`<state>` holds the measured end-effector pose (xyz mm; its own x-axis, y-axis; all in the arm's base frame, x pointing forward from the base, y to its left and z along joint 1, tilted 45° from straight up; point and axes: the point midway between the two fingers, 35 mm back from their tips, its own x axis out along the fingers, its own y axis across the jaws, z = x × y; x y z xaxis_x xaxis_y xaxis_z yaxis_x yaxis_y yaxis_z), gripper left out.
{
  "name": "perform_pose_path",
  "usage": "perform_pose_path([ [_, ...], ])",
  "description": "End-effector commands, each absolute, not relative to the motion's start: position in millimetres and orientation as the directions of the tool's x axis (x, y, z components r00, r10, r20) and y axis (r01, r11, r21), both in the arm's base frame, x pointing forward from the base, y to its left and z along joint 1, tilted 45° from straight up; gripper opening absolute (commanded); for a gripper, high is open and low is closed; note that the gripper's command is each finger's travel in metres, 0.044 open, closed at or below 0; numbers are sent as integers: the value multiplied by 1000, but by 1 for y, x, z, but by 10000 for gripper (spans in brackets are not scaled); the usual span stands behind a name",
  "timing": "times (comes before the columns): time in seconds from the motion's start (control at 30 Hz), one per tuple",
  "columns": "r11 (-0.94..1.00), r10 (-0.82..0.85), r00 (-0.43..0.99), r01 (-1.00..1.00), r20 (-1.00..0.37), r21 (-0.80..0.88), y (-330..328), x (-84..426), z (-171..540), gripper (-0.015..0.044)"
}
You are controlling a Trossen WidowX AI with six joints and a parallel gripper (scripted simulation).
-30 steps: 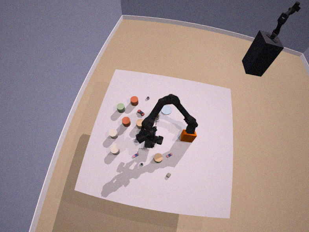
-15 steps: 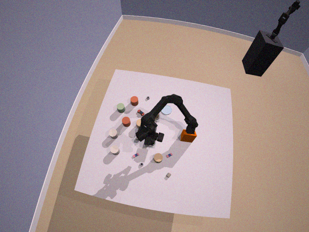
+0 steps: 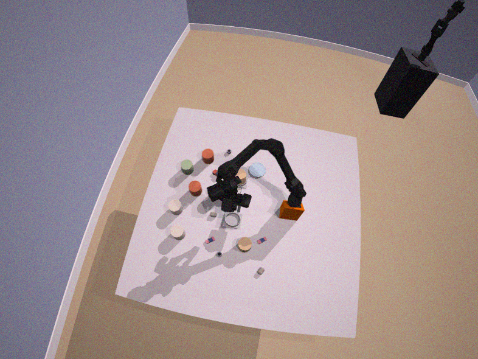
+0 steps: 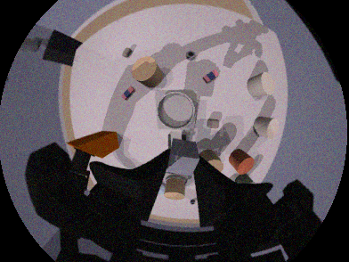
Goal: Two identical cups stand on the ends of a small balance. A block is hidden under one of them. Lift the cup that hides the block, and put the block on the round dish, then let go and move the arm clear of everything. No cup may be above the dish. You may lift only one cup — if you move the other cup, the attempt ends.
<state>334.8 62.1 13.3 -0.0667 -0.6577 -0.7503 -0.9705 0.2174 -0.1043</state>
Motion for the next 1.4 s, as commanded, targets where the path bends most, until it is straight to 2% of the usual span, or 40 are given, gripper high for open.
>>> perform_pose_path([
  [0.0, 220, -635, -47, -968, -771, -121, 36, 338, 35, 0],
  [0.57, 234, -606, 15, -952, -795, -197, -72, 321, 101, 0],
  [0.83, 228, -627, 31, -948, -778, -222, -120, 293, 127, 0],
  [1.37, 177, -696, -16, -973, -718, -149, -186, 225, 158, 0],
])
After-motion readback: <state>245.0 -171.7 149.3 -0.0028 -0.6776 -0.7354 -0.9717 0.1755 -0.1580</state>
